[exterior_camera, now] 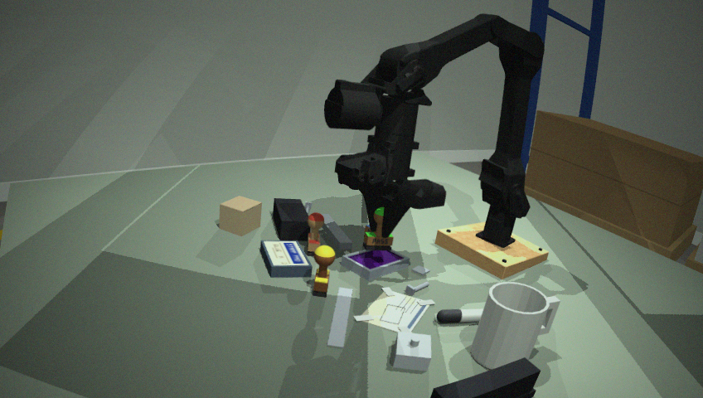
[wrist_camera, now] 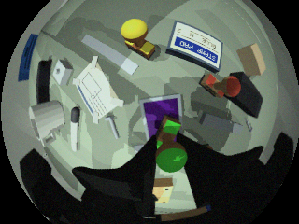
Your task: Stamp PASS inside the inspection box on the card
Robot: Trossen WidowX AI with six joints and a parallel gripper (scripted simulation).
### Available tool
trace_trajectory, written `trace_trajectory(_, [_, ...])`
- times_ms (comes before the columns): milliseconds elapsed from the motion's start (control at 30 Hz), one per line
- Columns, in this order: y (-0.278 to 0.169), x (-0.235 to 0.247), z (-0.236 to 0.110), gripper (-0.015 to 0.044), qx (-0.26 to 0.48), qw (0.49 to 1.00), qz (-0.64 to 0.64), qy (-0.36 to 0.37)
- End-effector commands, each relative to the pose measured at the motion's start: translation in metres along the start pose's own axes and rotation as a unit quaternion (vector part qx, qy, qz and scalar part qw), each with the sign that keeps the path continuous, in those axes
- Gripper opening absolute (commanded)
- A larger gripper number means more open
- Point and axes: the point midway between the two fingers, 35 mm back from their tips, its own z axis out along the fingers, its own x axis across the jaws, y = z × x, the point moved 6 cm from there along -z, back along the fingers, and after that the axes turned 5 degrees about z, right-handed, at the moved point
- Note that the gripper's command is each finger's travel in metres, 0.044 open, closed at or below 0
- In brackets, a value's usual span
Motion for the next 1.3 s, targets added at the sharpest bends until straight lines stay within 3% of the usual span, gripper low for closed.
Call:
trace_trajectory(0, [-0.001, 0.0, 0.005, 0.0, 0.003, 1.0, 0.0, 0.0])
trace_trajectory(1267, [-0.002, 0.0, 0.018, 0.0, 0.003, 1.0, 0.0, 0.0])
